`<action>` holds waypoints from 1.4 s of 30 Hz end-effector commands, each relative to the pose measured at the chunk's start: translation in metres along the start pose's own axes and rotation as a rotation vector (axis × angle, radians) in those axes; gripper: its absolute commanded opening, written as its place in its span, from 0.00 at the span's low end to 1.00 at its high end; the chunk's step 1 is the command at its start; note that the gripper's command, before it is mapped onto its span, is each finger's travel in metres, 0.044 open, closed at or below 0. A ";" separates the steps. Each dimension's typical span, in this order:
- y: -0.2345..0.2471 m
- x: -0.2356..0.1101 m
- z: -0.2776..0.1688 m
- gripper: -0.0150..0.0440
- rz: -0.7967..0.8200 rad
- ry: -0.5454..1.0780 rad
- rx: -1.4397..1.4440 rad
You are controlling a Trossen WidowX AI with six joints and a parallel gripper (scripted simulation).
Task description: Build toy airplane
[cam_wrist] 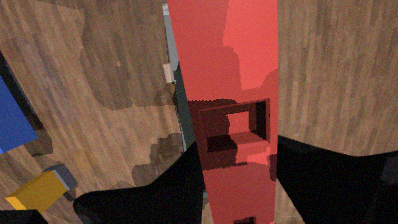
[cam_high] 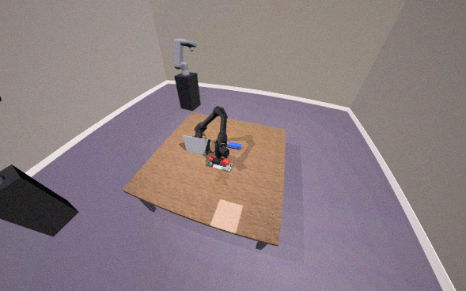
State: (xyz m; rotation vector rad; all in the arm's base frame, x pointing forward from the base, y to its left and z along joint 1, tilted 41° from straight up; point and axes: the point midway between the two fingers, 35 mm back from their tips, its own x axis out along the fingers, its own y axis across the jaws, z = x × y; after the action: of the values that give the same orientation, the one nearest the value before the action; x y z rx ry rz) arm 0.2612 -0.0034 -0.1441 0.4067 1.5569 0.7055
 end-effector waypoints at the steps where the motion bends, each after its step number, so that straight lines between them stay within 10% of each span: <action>1: 0.000 0.007 0.000 0.59 0.004 -0.002 0.007; 20: 0.001 0.027 -0.001 0.61 0.004 0.003 0.001; 29: 0.001 0.027 -0.001 0.34 0.004 0.003 0.001; 42: 0.001 0.027 -0.001 0.92 0.004 0.003 0.001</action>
State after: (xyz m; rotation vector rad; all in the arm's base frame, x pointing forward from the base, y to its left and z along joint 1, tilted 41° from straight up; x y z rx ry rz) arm 0.2562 0.0148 -0.1646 0.4108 1.5597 0.7083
